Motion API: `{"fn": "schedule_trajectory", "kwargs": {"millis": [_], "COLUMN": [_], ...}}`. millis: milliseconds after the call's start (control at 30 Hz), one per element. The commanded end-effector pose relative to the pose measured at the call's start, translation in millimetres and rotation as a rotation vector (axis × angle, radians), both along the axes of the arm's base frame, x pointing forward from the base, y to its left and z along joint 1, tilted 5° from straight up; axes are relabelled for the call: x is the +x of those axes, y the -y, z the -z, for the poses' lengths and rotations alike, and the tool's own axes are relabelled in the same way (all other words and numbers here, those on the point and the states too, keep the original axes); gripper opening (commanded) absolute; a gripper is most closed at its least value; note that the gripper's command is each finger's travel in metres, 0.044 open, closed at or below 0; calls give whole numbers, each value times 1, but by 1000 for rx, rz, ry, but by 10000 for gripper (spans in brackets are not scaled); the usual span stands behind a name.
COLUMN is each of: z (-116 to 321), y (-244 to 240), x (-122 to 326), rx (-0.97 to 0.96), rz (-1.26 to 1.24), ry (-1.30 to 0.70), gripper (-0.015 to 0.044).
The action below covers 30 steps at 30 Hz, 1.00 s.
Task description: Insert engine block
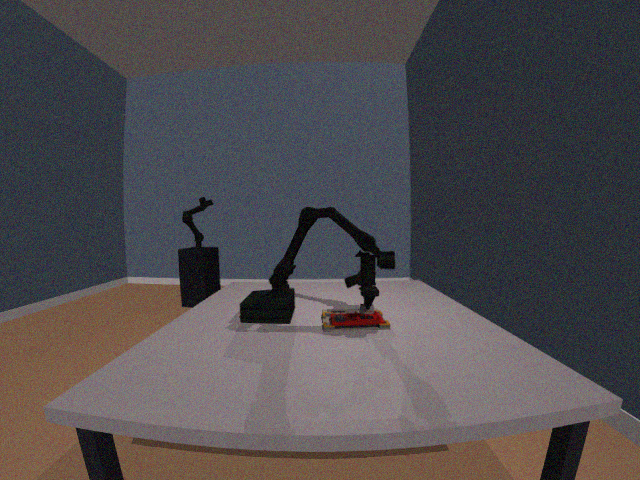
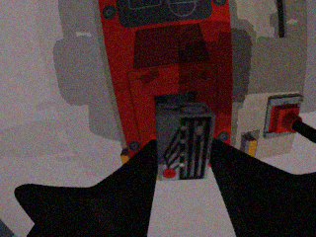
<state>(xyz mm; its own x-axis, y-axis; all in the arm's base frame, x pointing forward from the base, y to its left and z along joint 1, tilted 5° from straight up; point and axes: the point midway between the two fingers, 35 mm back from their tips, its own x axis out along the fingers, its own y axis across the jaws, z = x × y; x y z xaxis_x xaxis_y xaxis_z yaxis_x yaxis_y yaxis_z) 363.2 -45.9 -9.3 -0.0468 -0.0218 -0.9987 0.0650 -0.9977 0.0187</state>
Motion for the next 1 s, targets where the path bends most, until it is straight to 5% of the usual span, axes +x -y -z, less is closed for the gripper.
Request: {"fn": "schedule_trajectory", "kwargs": {"millis": [0,333,967], "z": [1,3,6], "y": [0,0,0], "x": [0,0,0], "rx": [-4,6,1], "rz": [39,-176,-77], "ry": [1,-4,-2], "gripper": [160,160,160]}}
